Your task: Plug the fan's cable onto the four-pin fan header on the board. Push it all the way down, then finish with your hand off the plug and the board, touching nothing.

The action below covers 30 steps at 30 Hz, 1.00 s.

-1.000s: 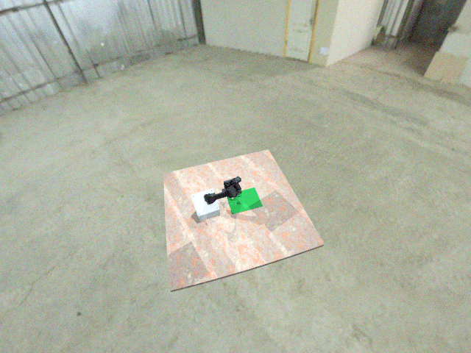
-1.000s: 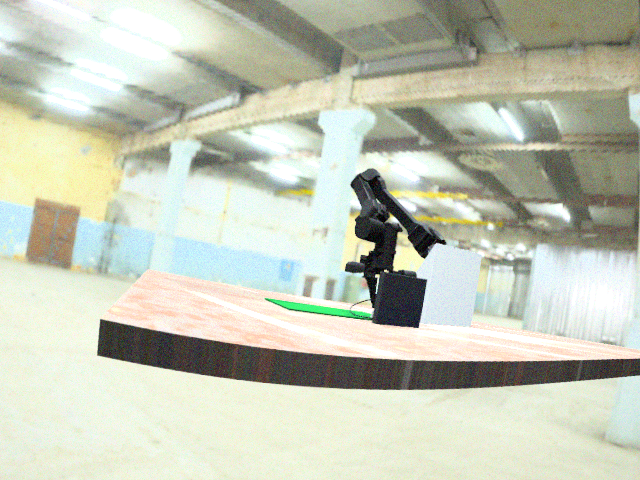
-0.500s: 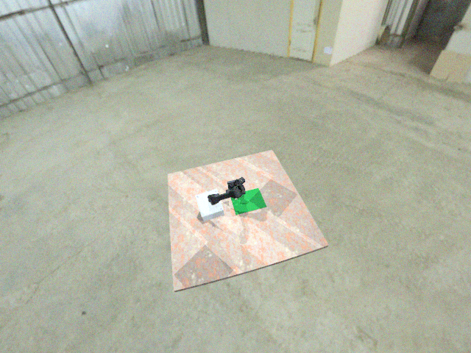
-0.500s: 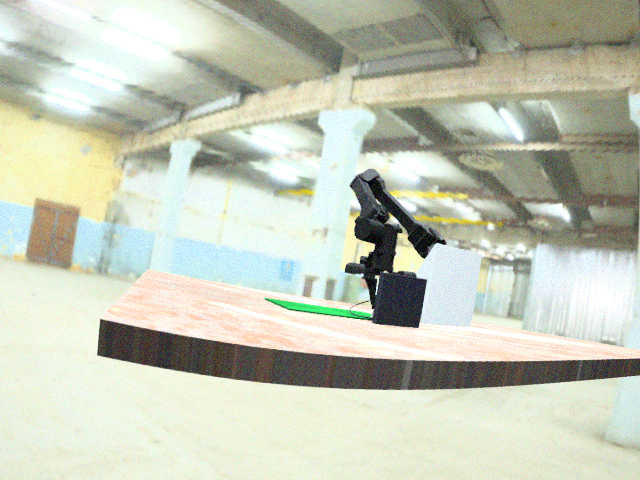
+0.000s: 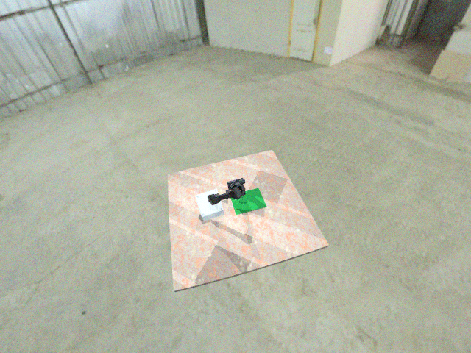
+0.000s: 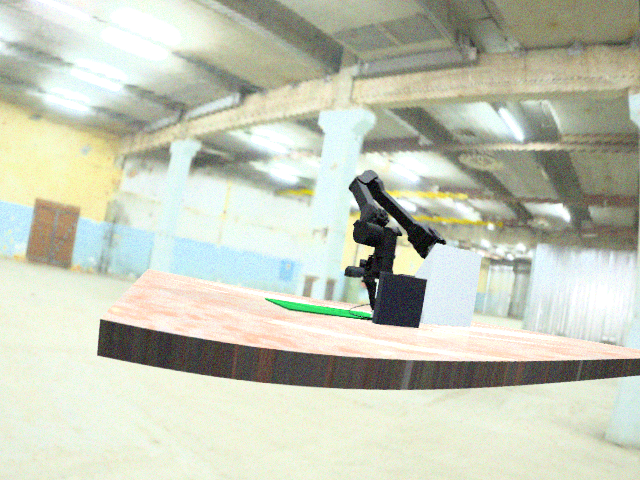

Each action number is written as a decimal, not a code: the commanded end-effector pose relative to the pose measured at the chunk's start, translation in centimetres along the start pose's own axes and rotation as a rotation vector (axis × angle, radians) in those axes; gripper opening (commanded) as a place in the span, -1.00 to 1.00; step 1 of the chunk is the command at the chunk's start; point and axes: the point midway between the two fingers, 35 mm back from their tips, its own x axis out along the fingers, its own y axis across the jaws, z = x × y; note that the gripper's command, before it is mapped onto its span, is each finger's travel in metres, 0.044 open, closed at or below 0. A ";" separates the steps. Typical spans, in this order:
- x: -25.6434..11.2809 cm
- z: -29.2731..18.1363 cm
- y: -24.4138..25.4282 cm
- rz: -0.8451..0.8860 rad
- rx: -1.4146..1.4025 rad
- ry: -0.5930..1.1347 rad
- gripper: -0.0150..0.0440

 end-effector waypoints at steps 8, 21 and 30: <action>0.8 0.0 0.0 0.003 -0.004 -0.006 -0.49; 0.5 0.0 0.0 0.001 -0.001 0.000 0.39; -5.0 -0.1 0.0 0.002 -0.003 -0.002 0.39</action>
